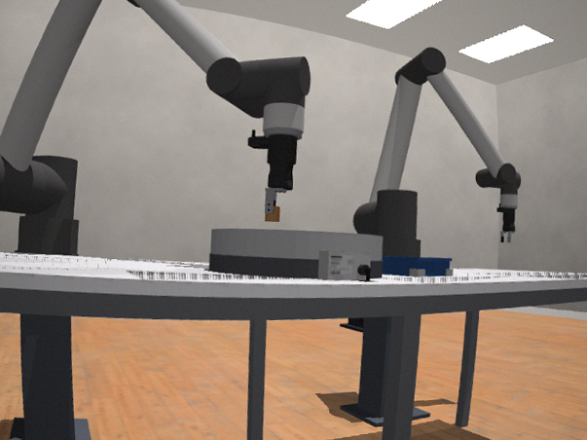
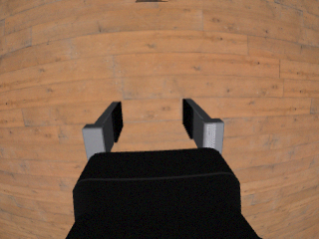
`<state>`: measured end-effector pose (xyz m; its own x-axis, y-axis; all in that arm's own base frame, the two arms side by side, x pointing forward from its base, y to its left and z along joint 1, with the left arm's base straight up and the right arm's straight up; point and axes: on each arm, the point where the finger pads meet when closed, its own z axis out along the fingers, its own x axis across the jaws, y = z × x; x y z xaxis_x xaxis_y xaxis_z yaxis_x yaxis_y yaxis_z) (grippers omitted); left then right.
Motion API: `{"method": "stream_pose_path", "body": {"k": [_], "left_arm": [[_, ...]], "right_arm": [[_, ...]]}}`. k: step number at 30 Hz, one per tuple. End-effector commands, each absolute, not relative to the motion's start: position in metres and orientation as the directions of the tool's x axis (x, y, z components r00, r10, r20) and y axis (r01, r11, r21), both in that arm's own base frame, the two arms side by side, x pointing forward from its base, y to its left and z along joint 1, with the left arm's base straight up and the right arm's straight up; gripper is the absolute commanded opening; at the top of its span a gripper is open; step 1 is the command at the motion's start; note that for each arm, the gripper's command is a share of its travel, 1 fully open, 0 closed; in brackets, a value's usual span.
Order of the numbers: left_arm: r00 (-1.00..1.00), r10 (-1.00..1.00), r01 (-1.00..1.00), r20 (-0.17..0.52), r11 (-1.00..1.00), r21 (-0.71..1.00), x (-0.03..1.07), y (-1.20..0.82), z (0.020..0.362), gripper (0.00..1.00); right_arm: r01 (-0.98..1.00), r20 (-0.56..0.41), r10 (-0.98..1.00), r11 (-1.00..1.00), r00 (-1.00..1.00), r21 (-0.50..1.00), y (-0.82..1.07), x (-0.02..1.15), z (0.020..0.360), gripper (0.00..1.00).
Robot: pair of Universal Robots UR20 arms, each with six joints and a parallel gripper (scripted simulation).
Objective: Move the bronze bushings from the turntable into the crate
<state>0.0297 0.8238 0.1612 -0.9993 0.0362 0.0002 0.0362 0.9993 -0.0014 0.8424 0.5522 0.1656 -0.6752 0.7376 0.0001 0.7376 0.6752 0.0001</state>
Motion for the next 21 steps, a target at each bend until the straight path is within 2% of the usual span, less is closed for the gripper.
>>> {"method": "stream_pose_path", "body": {"k": [1,21], "left_arm": [[-0.999,0.036,0.036,0.000,0.999,0.000,0.030,0.824,0.162,1.00],[-0.999,0.036,0.036,0.000,0.999,0.000,0.030,0.824,0.162,1.00]], "right_arm": [[0.738,0.000,0.738,0.675,-0.675,0.001,0.599,0.857,0.166,0.00],[0.738,0.000,0.738,0.675,-0.675,0.001,0.780,0.909,0.167,0.00]]}}
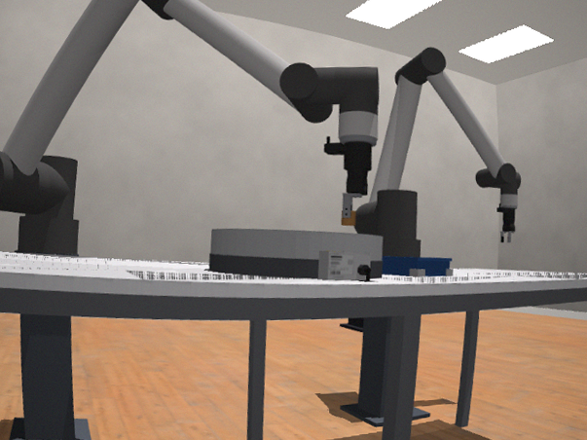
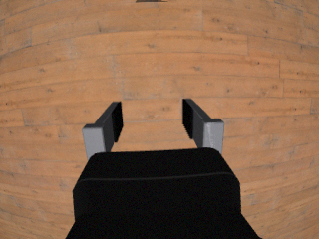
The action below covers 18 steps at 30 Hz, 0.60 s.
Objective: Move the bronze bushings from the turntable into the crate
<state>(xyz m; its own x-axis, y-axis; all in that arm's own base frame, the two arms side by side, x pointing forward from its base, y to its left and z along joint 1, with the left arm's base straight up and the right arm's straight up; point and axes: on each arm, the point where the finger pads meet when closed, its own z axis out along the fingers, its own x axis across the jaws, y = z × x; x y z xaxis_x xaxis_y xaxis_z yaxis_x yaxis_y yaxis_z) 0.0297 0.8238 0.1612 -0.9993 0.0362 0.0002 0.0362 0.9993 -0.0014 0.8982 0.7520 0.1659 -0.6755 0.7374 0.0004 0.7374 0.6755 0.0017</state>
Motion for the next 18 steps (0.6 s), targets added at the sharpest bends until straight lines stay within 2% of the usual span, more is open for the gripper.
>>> {"method": "stream_pose_path", "body": {"k": [1,18], "left_arm": [[-0.999,0.036,0.036,0.000,0.999,0.000,0.030,0.824,0.162,1.00],[-0.999,0.036,0.036,0.000,0.999,0.000,0.030,0.824,0.162,1.00]], "right_arm": [[0.738,0.000,0.738,0.675,-0.675,0.001,0.791,0.912,0.167,0.00],[0.738,0.000,0.738,0.675,-0.675,0.001,0.907,0.946,0.167,0.00]]}}
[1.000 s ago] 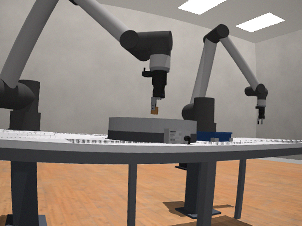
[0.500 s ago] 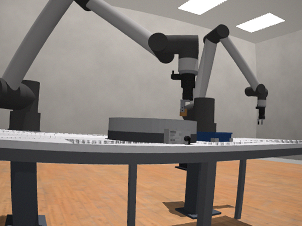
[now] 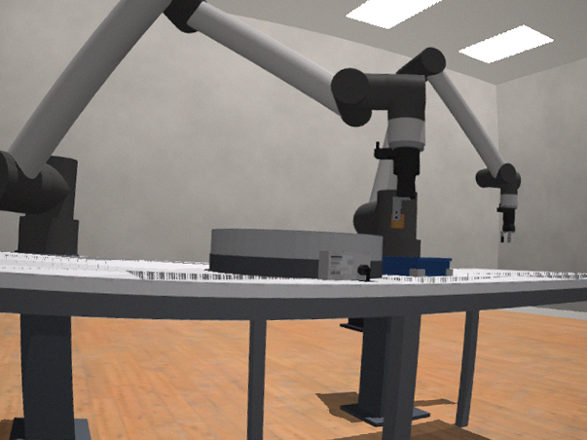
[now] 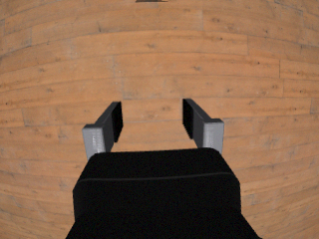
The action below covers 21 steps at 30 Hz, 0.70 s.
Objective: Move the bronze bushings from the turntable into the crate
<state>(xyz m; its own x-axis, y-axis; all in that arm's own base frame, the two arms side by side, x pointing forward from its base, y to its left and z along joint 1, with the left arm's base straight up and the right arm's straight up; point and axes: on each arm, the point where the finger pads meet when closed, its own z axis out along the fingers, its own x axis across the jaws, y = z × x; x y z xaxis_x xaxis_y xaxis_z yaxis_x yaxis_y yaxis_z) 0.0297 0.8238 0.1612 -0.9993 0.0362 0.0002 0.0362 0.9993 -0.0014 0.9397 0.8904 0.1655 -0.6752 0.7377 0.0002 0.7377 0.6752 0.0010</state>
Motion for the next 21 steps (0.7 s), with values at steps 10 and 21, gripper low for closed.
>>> {"method": "stream_pose_path", "body": {"k": [10,21], "left_arm": [[-0.999,0.036,0.036,0.000,0.999,0.000,0.030,0.824,0.162,1.00],[-0.999,0.036,0.036,0.000,0.999,0.000,0.030,0.824,0.162,1.00]], "right_arm": [[0.738,0.000,0.738,0.675,-0.675,0.001,0.931,0.953,0.167,0.00],[0.738,0.000,0.738,0.675,-0.675,0.001,0.933,0.953,0.167,0.00]]}}
